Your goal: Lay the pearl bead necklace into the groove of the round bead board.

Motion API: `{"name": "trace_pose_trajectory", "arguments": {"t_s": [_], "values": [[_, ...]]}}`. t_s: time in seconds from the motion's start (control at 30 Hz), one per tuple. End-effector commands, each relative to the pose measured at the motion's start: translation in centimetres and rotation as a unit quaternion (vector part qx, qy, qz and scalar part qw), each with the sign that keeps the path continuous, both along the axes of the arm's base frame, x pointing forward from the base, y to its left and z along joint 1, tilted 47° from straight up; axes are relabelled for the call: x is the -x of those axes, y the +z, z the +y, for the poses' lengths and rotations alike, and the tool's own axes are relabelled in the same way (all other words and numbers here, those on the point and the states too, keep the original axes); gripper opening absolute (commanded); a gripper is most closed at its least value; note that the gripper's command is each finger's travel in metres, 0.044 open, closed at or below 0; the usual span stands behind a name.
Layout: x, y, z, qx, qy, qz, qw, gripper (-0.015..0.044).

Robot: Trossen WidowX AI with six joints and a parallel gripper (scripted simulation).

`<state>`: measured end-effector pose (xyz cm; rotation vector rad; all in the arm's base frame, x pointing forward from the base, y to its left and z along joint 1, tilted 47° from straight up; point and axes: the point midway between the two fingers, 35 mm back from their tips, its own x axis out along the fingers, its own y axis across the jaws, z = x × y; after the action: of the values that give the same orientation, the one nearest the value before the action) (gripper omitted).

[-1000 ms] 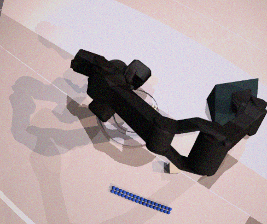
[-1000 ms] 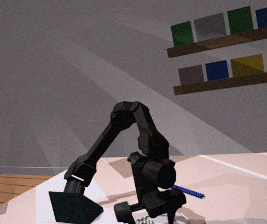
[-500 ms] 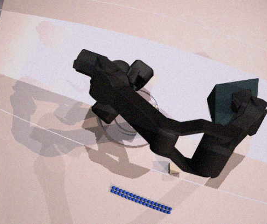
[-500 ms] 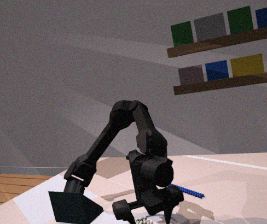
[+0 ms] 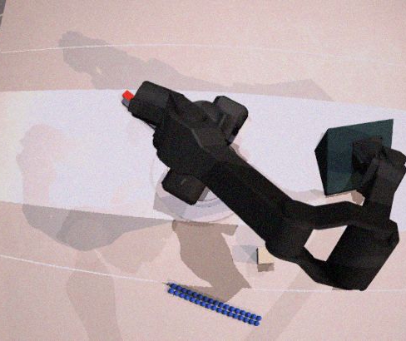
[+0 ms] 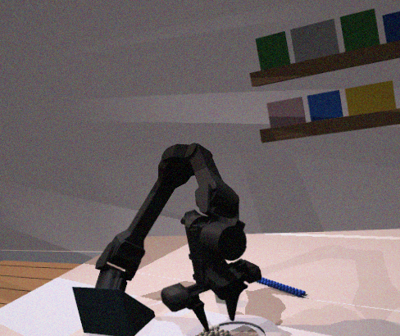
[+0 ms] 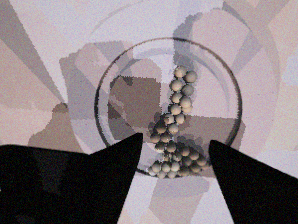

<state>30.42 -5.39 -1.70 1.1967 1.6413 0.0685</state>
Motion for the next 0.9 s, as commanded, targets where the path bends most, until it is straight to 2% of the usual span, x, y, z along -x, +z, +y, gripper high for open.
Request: {"name": "trace_pose_trajectory", "arguments": {"t_s": [0.0,0.83,0.87], "values": [[0.0,0.1,-0.2,0.000,-0.002,0.000,1.000,0.0250],[-0.1,-2.2,2.3,0.000,0.000,0.000,1.000,0.0250],[-0.1,-2.0,2.2,0.003,0.004,-0.001,1.000,0.0224]]}}
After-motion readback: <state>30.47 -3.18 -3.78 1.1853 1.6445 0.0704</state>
